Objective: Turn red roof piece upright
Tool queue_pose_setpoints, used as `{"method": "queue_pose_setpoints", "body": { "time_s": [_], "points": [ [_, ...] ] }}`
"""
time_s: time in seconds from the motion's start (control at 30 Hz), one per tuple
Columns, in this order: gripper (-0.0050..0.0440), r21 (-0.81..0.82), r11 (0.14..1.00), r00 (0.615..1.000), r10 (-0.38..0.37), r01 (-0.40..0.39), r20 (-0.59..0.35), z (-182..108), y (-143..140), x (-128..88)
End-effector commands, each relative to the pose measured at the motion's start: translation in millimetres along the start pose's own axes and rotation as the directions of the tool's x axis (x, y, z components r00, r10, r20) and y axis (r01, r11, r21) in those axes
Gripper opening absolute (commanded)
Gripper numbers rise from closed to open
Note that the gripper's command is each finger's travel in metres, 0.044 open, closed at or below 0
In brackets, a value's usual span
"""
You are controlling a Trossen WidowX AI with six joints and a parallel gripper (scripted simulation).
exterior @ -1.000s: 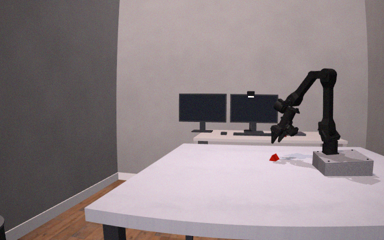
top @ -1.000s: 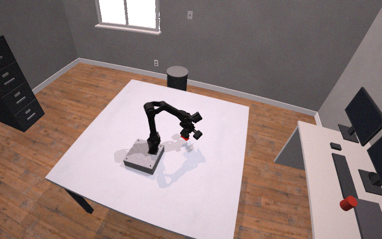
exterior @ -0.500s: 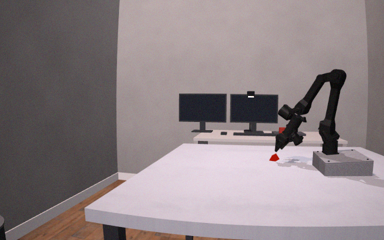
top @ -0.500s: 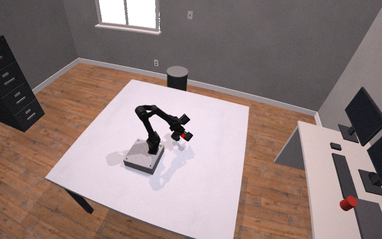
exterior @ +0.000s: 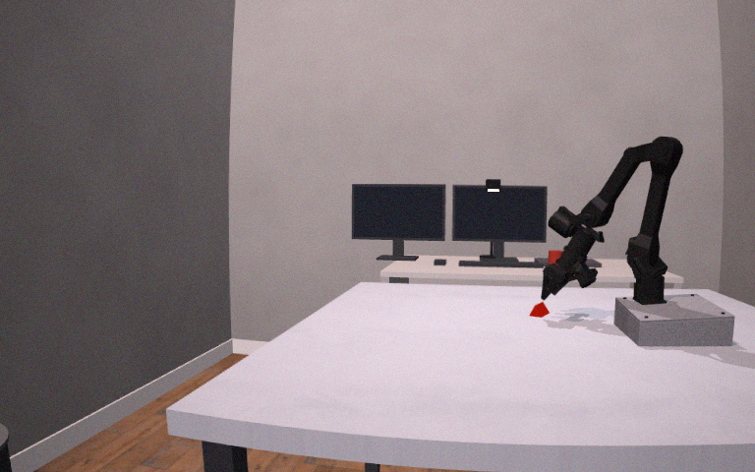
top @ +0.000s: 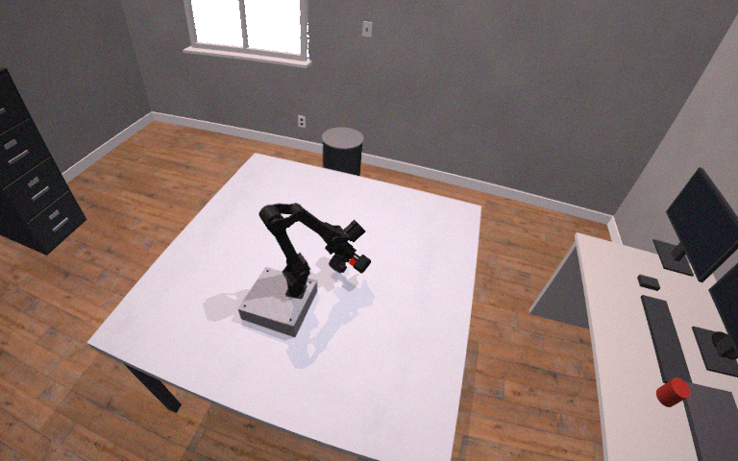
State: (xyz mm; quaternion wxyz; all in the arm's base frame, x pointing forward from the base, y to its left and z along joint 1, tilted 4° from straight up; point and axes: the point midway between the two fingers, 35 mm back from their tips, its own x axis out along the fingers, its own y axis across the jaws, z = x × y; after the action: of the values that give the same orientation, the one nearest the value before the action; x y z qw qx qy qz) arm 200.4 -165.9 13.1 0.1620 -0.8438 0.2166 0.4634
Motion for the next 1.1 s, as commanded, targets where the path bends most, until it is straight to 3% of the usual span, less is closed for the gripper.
{"method": "queue_pose_setpoints", "body": {
  "time_s": [0.0, 0.47, 0.77, 1.07],
  "points": [
    [0.0440, -0.002, 1.000, 1.000, 0.003, -0.003, -0.012, -2.1, -0.4, -2.0],
    [0.0440, 0.002, 1.000, 1.000, 0.003, -0.003, 0.000, 0.5, -1.3, 20.8],
    [0.0440, -0.001, 1.000, 1.000, 0.004, -0.004, -0.017, -6.9, -0.6, 46.3],
    [0.0440, -0.001, 1.000, 1.000, 0.003, -0.003, -0.013, -5.0, -0.5, 50.1]
  ]
}}
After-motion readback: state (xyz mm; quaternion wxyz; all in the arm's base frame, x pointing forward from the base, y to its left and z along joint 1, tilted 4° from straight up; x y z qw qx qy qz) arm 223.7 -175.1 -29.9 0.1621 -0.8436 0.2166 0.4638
